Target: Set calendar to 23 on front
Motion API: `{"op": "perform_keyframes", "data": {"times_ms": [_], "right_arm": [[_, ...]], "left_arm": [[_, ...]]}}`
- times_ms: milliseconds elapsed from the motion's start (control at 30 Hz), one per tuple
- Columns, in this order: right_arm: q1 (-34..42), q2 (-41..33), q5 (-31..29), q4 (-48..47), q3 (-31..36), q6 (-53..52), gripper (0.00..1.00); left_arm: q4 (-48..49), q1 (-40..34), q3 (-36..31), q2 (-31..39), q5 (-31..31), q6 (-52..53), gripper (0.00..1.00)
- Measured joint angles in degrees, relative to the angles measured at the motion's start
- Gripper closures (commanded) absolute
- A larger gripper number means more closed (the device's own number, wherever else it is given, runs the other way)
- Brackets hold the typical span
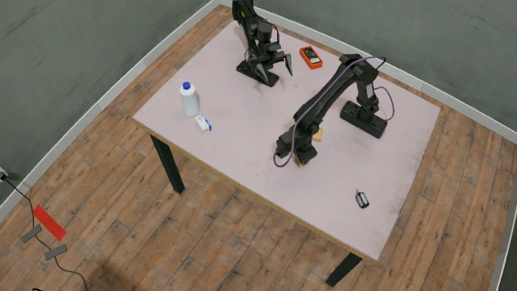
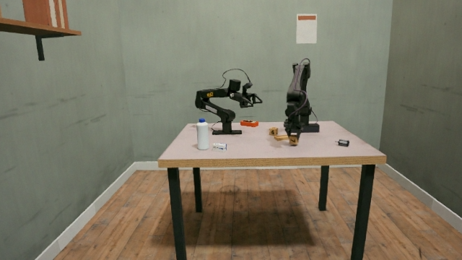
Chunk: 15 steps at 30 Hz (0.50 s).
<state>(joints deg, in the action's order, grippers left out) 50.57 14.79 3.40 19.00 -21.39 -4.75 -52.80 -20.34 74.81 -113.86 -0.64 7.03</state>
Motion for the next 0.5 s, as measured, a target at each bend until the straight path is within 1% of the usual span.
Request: {"op": "perform_keyframes", "data": {"times_ms": [200, 300, 400, 500], "right_arm": [[0.0, 0.0, 0.07, 0.0, 0.0, 0.09, 0.0], [0.0, 0.0, 0.46, 0.04, -0.02, 0.44, 0.0], [-0.11, 0.04, 2.29, 0.87, -0.02, 2.14, 0.0], [-1.22, 1.16, 5.95, 3.06, -0.07, 5.51, 0.0]], "left_arm": [[-4.11, 0.0, 4.5, 3.26, 0.0, -0.04, 0.6], [-4.72, 0.0, 4.44, 3.23, 0.0, -0.24, 0.6], [-4.74, -0.02, 4.15, 3.52, 0.17, -0.85, 0.6], [-3.39, -0.68, 0.7, 5.57, 0.2, -2.05, 0.6]]}}
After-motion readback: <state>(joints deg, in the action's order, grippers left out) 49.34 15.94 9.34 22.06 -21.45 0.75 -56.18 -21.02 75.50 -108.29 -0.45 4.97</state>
